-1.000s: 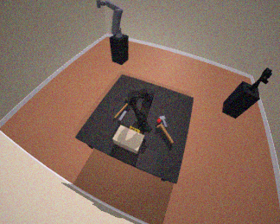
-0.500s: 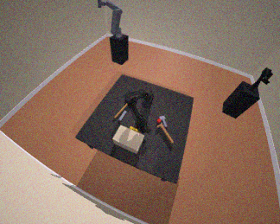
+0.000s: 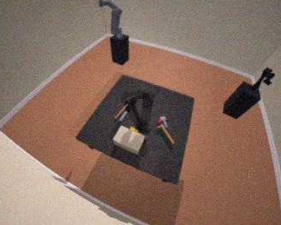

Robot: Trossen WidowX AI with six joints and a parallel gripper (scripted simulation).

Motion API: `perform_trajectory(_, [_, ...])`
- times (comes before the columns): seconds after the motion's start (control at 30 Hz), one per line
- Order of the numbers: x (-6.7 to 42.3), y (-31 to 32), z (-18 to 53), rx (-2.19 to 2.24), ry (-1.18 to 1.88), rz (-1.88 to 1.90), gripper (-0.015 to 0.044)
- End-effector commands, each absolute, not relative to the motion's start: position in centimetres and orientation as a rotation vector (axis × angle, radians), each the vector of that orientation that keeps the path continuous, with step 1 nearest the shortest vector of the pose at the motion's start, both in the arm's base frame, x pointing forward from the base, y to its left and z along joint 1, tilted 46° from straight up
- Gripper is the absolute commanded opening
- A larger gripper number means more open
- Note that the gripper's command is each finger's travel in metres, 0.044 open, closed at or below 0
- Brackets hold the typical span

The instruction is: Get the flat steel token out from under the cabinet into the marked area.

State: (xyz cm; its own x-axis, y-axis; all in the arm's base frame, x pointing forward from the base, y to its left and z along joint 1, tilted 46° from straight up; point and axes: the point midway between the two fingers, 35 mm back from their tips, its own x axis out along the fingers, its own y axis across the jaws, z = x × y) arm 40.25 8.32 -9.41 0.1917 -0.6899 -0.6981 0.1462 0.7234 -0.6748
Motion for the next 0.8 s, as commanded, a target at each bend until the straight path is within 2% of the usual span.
perform_trajectory(0.0, [40.3,7.6,-8.8,-0.523,1.243,-0.638,0.0000])
perform_trajectory(0.77, [40.0,6.1,-7.5,-0.524,1.243,-0.638,0.0000])
